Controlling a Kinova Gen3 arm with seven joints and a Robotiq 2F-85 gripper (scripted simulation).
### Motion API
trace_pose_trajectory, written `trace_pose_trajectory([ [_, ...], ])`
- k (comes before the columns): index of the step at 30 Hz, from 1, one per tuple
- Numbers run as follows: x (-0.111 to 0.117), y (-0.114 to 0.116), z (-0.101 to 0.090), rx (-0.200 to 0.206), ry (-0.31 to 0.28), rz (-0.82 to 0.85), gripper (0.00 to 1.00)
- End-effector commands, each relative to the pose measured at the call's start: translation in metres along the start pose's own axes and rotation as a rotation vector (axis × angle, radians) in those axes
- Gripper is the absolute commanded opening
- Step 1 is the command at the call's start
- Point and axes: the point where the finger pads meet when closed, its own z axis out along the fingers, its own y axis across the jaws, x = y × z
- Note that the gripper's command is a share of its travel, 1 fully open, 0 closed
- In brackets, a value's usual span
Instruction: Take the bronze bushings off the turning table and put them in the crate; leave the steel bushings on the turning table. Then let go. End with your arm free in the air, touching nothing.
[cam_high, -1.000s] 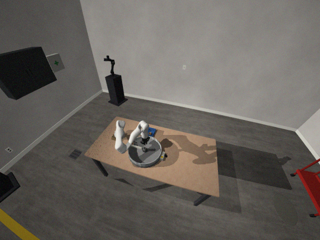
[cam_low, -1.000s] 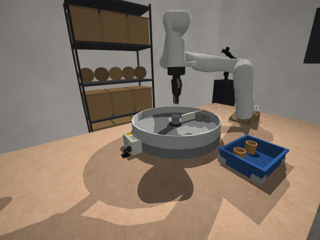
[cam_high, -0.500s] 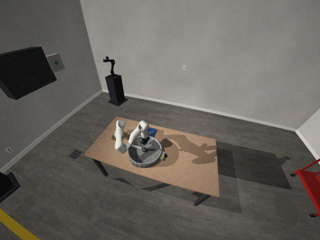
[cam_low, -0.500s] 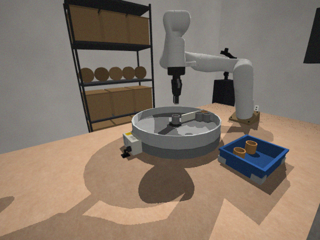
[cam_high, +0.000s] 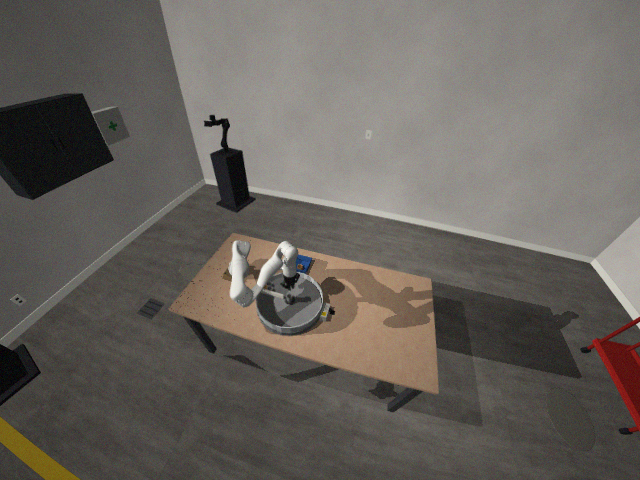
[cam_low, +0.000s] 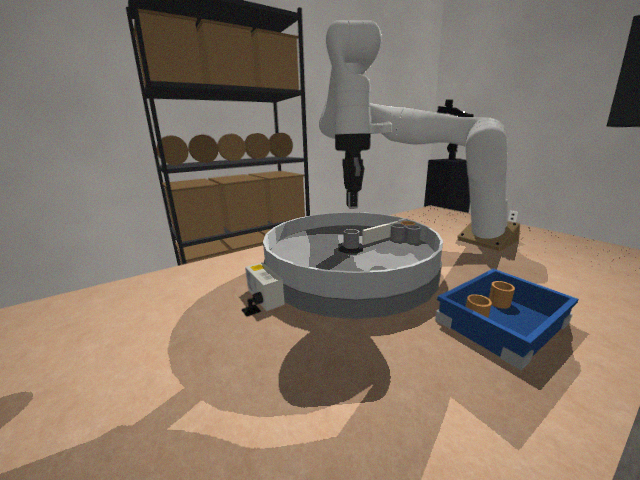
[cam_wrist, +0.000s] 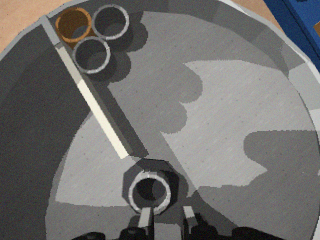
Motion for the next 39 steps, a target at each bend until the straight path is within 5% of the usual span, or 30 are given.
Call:
trace_pose_trajectory([
  [1, 0.0, 0.0, -0.001, 0.0, -0.001, 0.0, 0.19],
  [31, 0.0, 0.0, -0.001, 0.0, -0.001, 0.0, 0.19],
  [36, 0.057, -0.012, 0.007, 0.0, -0.001, 0.0, 0.18],
  [39, 0.057, -0.012, 0.007, 0.0, -0.001, 0.0, 0.18],
])
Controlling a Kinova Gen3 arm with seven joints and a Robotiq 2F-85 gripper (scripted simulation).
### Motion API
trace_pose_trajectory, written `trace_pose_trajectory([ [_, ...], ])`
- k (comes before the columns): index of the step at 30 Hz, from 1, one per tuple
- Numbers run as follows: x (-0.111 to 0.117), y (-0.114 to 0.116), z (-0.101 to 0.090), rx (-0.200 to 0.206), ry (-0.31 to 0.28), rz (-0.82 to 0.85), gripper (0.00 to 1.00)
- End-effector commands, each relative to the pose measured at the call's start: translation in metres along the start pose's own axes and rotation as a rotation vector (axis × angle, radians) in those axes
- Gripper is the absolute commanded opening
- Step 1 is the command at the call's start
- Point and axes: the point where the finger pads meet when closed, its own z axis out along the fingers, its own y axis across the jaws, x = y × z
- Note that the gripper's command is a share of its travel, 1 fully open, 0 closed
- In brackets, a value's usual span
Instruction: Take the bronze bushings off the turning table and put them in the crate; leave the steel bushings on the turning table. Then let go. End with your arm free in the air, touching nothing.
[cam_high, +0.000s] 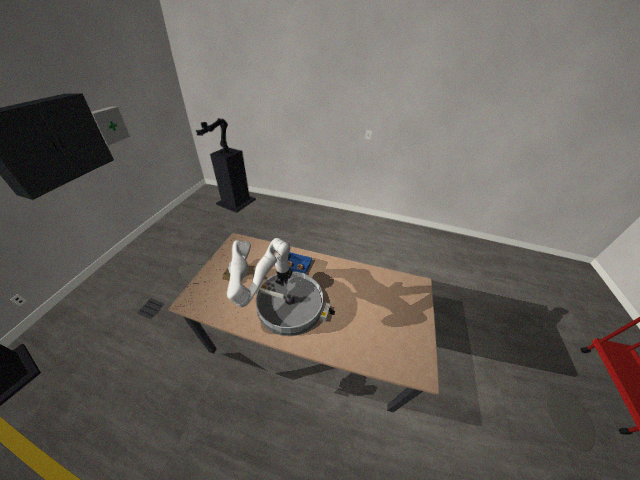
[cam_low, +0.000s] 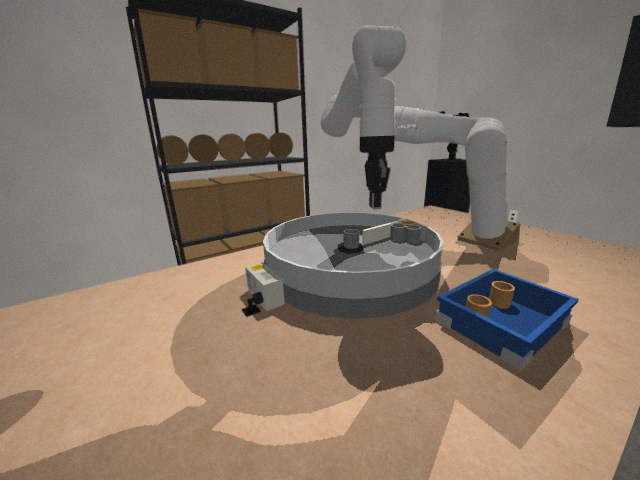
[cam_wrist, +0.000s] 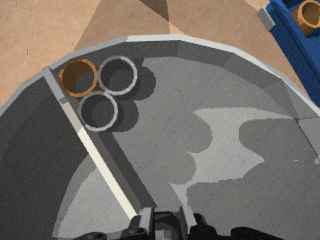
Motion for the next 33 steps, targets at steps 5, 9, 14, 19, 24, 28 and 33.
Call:
trace_pose_trajectory([
  [5, 0.001, -0.004, 0.001, 0.006, -0.009, -0.001, 0.18],
  [9, 0.001, -0.004, 0.001, 0.006, -0.009, -0.001, 0.18],
  [14, 0.058, -0.016, 0.009, 0.006, -0.009, -0.001, 0.18],
  [19, 0.058, -0.016, 0.009, 0.006, -0.009, -0.001, 0.18],
  [24, 0.058, -0.016, 0.009, 0.006, -0.009, -0.001, 0.18],
  [28, 0.081, -0.021, 0.012, 0.006, -0.009, -0.001, 0.18],
  [33, 0.115, -0.029, 0.016, 0.006, -0.009, -0.001, 0.18],
])
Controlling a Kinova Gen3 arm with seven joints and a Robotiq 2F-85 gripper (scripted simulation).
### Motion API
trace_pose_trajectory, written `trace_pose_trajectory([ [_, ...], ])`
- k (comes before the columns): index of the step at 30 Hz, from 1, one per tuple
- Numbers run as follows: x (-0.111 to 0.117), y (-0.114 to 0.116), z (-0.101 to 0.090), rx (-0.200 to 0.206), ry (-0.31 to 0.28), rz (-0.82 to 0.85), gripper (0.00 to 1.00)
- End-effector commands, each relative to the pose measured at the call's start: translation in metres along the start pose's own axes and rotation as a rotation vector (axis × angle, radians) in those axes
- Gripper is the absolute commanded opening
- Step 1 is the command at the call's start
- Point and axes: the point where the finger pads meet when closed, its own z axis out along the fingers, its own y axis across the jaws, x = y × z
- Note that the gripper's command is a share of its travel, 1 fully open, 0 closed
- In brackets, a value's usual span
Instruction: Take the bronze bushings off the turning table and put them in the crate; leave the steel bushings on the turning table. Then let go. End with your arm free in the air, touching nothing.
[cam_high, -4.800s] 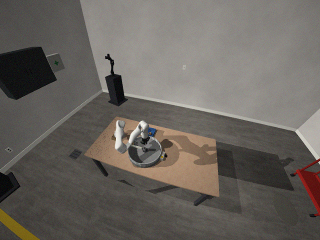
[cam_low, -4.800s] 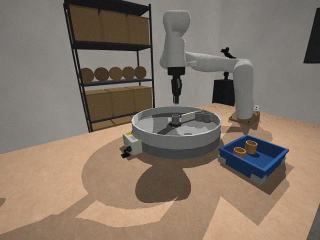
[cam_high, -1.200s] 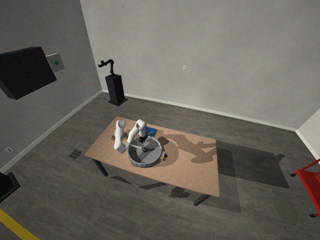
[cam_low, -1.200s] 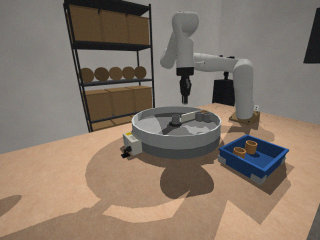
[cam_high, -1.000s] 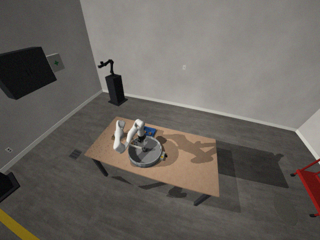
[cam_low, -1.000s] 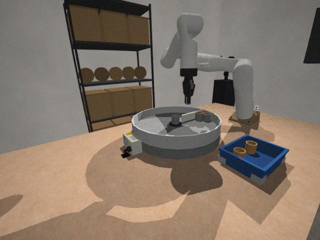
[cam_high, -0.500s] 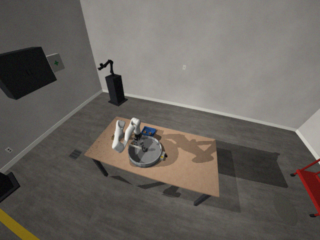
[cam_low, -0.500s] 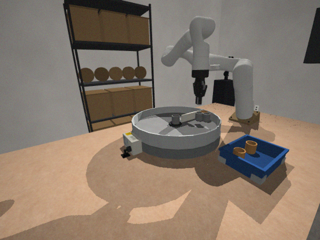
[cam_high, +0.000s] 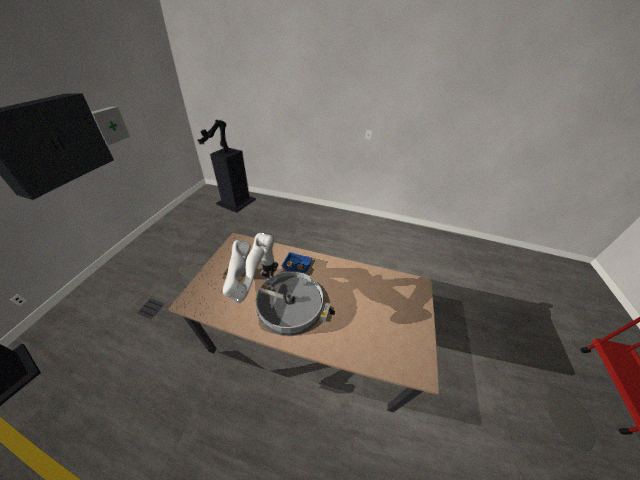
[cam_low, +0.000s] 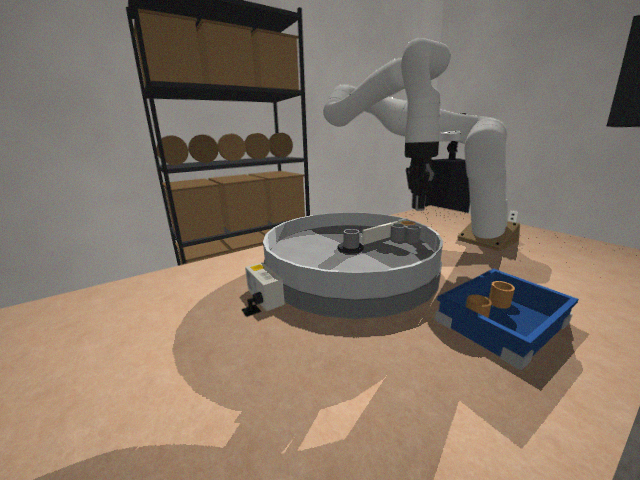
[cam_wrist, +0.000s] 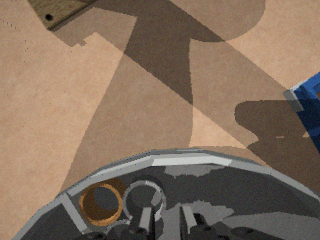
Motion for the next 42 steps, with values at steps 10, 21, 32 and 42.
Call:
trace_pose_trajectory([
  [10, 0.0, -0.005, 0.001, 0.016, -0.025, -0.012, 0.18],
  [21, -0.001, -0.005, 0.016, 0.016, -0.025, -0.011, 0.18],
  [32, -0.001, -0.006, 0.03, 0.016, -0.025, -0.011, 0.18],
  [42, -0.001, -0.006, 0.03, 0.016, -0.025, -0.011, 0.18],
])
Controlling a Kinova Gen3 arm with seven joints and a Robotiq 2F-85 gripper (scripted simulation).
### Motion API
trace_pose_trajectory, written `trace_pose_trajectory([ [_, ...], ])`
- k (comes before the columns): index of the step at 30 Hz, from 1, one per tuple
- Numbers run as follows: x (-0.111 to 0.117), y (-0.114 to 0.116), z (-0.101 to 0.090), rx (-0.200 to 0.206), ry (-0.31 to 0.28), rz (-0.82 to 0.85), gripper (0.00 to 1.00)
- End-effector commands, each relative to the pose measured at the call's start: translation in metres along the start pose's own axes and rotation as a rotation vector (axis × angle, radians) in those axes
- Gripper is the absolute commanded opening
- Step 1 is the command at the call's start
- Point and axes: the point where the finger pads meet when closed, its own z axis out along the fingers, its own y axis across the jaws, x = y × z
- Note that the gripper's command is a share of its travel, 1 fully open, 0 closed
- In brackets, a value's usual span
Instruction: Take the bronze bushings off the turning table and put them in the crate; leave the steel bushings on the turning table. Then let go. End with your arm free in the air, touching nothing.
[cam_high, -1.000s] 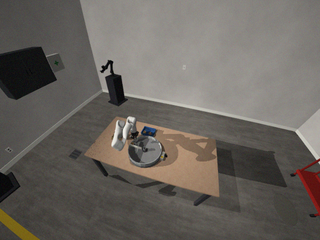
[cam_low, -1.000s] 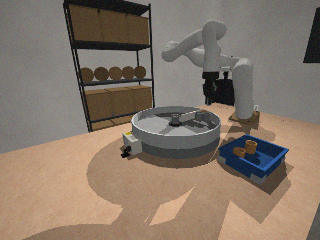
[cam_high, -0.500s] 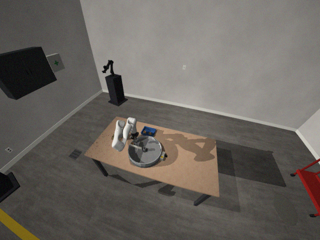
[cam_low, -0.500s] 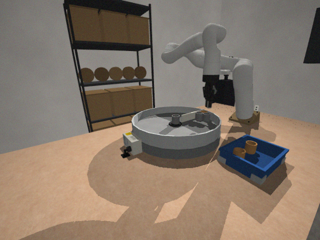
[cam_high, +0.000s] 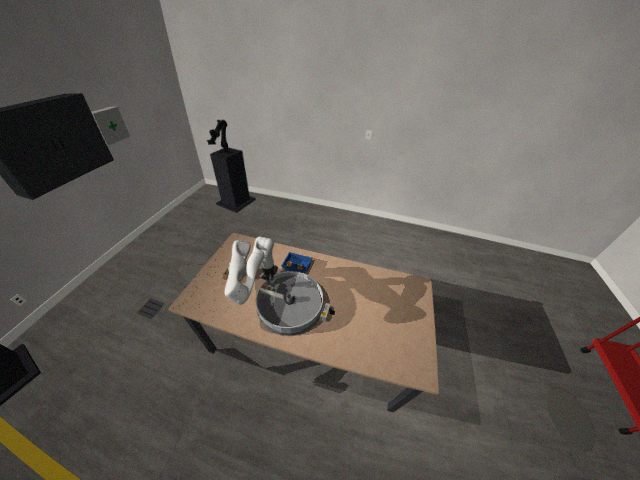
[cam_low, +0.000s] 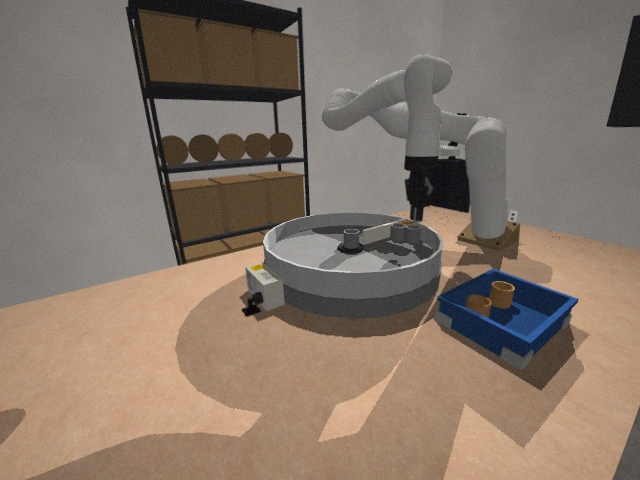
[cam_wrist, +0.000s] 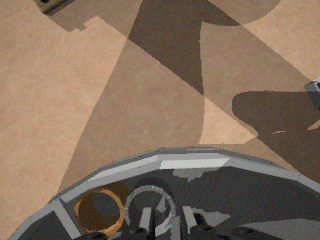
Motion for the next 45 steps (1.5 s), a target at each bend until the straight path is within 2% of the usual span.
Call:
trace_pose_trajectory([
  [1, 0.0, 0.0, 0.0, 0.0, -0.001, 0.0, 0.18],
  [7, 0.0, 0.0, 0.014, 0.0, -0.001, 0.0, 0.18],
  [45, 0.0, 0.0, 0.026, 0.0, -0.001, 0.0, 0.18],
])
